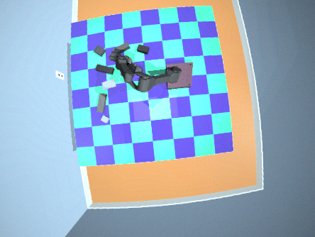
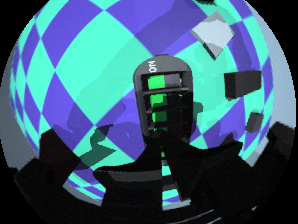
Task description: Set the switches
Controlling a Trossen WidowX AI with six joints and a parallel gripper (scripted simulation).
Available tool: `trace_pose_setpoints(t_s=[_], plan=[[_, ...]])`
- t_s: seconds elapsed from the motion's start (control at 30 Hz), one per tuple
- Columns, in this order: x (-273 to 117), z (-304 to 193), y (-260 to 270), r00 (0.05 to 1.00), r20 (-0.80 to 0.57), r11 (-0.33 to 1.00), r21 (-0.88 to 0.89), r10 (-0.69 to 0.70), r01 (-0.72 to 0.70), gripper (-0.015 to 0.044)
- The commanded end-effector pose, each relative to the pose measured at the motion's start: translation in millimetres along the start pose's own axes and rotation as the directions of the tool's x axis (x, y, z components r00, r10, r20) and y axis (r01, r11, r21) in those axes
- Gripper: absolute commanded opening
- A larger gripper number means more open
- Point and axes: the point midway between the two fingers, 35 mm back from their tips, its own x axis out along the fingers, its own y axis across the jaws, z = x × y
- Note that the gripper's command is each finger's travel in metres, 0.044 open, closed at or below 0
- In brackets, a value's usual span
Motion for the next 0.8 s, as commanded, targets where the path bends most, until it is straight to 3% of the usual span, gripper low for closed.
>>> trace_pose_setpoints(t_s=[0.0,0.77], plan=[[-31.8,-0.5,-1.8,1.000,-0.001,1.000,-0.001,-0.008,0.008,0.0000],[-46.0,9.6,-11.6,1.000,0.000,1.000,-0.001,-0.009,0.009,0.0000]])
